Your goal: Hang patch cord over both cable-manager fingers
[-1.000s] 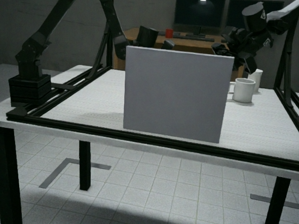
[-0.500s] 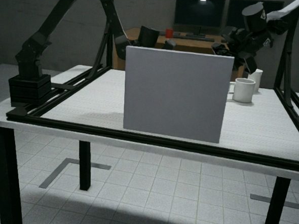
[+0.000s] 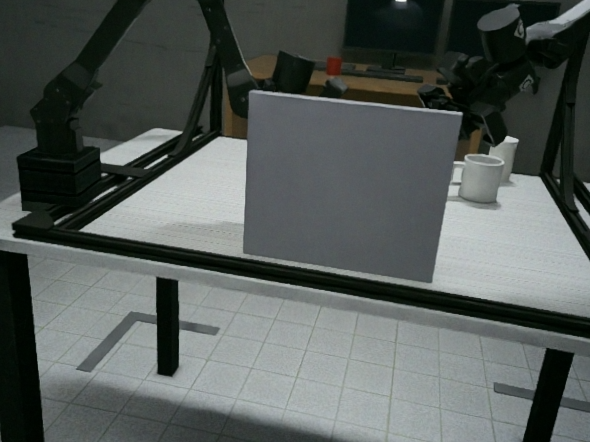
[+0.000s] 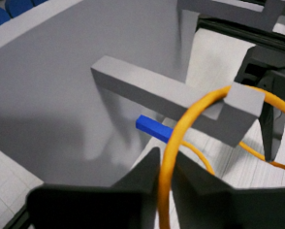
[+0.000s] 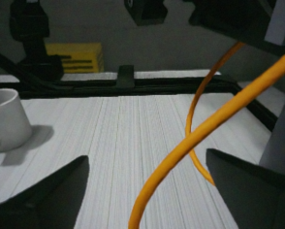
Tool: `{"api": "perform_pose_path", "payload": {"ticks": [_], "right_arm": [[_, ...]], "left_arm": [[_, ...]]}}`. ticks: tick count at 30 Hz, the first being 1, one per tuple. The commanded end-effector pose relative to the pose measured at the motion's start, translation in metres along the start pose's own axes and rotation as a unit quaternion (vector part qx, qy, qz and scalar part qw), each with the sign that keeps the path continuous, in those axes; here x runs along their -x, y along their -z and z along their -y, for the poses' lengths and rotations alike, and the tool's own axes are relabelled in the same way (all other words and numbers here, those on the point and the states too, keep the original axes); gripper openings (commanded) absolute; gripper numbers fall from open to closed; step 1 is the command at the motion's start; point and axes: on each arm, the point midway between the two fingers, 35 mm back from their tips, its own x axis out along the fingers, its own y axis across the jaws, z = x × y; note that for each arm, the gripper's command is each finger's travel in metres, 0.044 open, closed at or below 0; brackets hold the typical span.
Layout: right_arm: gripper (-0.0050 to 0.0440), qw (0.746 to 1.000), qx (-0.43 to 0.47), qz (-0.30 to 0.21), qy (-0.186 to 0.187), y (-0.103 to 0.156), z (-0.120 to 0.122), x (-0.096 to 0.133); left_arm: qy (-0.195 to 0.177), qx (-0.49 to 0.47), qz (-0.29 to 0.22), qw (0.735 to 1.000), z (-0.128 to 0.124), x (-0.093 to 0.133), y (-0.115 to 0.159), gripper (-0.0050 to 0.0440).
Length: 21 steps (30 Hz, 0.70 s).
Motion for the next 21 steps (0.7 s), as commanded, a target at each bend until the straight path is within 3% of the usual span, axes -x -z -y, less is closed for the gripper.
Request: {"api": "perform_pose_path", "payload": {"ticks": [1,5,7,13,21], "right_arm": [[0.0272,1.0,-0.004,0.014,-0.001,-0.0136,-0.0014,0.0003],[0.0176,1.0,-0.004,0.014,-0.001,-0.0136,-0.0014,0.0003],[0.0176,1.0,-0.004,0.014,-0.001,-0.0136,-0.0014,0.0003],[0.0032,1.0,-0.004,0.014,-0.001,-0.0136,-0.0014,0.0003],[0.0025,1.0,-0.004,0.014,-0.001,-0.0136,-0.0014,0.0003]], "left_arm": [[-0.002,-0.004,0.016,1.0,-0.0004,0.0087,-0.0136,0.0025],[-0.002,-0.004,0.016,1.0,-0.0004,0.0087,-0.0136,0.0025],[-0.002,-0.004,0.016,1.0,-0.0004,0.0087,-0.0136,0.0025],[-0.002,-0.004,0.016,1.0,-0.0004,0.0087,-0.0136,0.0025],[-0.002,-0.004,0.016,1.0,-0.0004,0.0087,-0.0136,0.0025]]}}
